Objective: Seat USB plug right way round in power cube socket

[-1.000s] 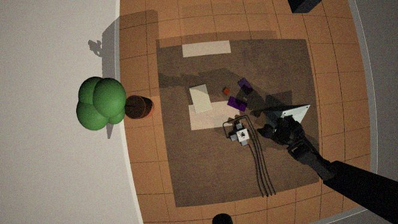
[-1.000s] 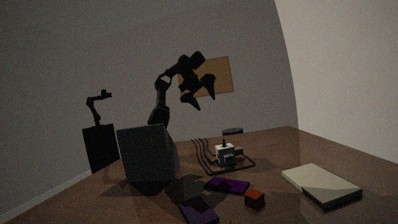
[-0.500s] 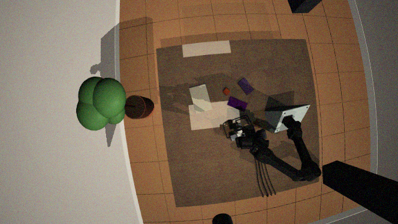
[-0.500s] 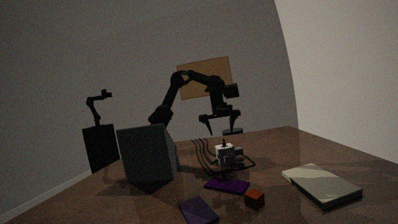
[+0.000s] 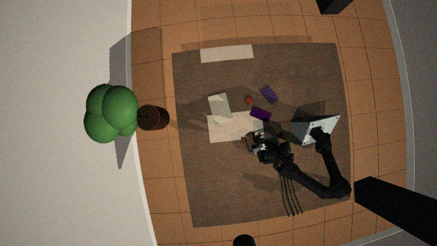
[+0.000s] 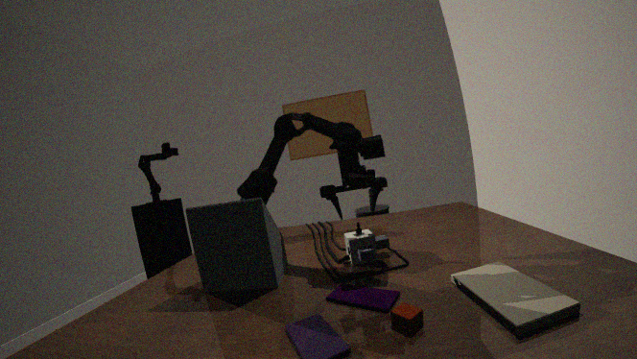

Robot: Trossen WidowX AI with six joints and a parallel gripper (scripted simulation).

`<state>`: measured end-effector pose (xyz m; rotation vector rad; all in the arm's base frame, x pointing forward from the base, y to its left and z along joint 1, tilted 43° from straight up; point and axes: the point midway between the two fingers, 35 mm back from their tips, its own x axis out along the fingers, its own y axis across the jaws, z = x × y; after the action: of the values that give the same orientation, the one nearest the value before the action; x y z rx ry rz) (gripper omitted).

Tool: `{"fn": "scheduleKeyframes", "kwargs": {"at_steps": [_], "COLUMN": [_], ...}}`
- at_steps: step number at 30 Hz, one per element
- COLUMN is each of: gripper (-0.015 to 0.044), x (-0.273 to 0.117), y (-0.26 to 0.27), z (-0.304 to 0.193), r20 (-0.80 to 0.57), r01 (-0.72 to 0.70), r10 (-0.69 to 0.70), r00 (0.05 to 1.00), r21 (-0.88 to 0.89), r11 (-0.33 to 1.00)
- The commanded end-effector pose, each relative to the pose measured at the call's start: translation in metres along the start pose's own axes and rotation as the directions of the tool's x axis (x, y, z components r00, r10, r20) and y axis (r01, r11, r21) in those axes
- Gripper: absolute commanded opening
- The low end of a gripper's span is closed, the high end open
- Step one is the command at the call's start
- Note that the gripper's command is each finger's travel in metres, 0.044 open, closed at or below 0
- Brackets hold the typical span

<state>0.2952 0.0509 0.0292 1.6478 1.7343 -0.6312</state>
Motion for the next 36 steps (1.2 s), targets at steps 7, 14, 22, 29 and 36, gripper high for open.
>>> {"fn": "scheduleKeyframes", "kwargs": {"at_steps": [7,14,22,29,36], "gripper": [0.0440,0.0440,0.0440,0.0309,0.0125], "x": [0.011,0.018,0.025,0.023,0.023], "y": [0.000,0.000,0.000,0.000,0.000], "z": [-0.001,-0.001,-0.001,0.000,0.000], "r20": [-0.006,-0.006,-0.007,-0.002,-0.002], "r01": [0.002,0.002,0.002,0.002,0.002], "r10": [-0.002,-0.002,-0.002,-0.002,-0.002], "r00": [1.000,1.000,1.000,1.000,1.000], "r21": [0.004,0.004,0.004,0.000,0.000], "r11": [1.000,1.000,1.000,1.000,1.000]}}
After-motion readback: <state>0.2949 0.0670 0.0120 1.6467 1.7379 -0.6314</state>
